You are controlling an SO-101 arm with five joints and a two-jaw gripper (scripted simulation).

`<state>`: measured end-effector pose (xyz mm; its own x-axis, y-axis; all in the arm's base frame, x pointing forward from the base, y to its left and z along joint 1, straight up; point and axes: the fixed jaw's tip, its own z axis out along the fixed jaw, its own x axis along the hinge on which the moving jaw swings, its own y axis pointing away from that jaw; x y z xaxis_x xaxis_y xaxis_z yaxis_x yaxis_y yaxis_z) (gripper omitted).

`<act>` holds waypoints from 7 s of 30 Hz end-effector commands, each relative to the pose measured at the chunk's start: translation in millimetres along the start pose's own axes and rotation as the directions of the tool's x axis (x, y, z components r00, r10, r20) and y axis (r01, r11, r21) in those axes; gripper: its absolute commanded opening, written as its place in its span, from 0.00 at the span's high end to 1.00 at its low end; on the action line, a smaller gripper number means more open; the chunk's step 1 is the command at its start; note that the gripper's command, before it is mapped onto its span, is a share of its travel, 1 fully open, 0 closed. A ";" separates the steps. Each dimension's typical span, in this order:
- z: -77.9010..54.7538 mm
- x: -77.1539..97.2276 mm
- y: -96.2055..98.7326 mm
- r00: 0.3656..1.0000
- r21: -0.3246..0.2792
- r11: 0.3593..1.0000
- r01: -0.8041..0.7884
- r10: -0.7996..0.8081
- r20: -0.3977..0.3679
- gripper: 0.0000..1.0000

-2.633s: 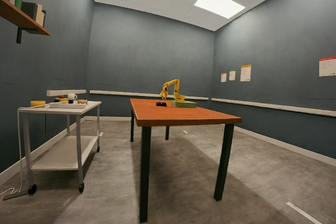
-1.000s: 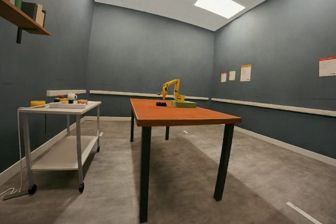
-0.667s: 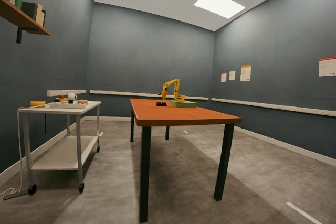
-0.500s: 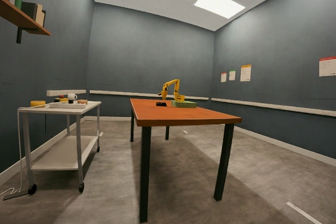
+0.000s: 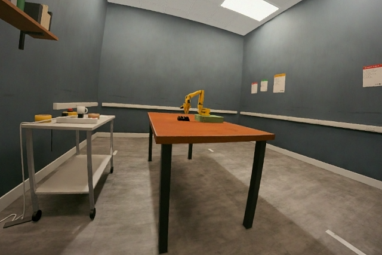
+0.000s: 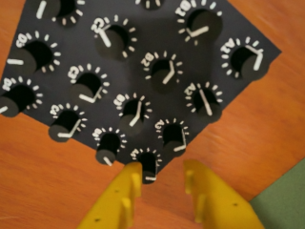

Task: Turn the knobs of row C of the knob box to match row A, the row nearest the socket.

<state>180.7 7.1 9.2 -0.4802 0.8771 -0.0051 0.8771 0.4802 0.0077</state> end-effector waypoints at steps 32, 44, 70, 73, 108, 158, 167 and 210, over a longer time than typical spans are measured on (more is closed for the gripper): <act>0.2 -17.9 36.3 1.000 0.007 1.000 -0.008 0.008 -0.005 0.90; 0.2 -17.9 36.4 1.000 0.007 1.000 -0.008 0.008 -0.005 0.90; 7.7 -18.0 36.5 1.000 0.007 1.000 -0.008 0.008 -0.005 0.90; 10.4 -17.9 36.5 1.000 0.007 1.000 -0.008 0.008 -0.005 0.90; 15.8 -17.5 35.9 1.000 0.007 1.000 -0.008 0.008 -0.005 0.90; 14.9 -15.4 37.2 1.000 0.007 1.000 -0.008 0.008 -0.005 0.90; 22.0 -15.5 37.5 1.000 0.007 1.000 -0.008 0.008 -0.005 0.90; 41.9 -13.8 35.0 1.000 0.007 1.000 -0.008 0.008 -0.005 0.90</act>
<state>223.1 9.2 -28.1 -0.4727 0.8812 -0.0101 0.8810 0.4728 0.0179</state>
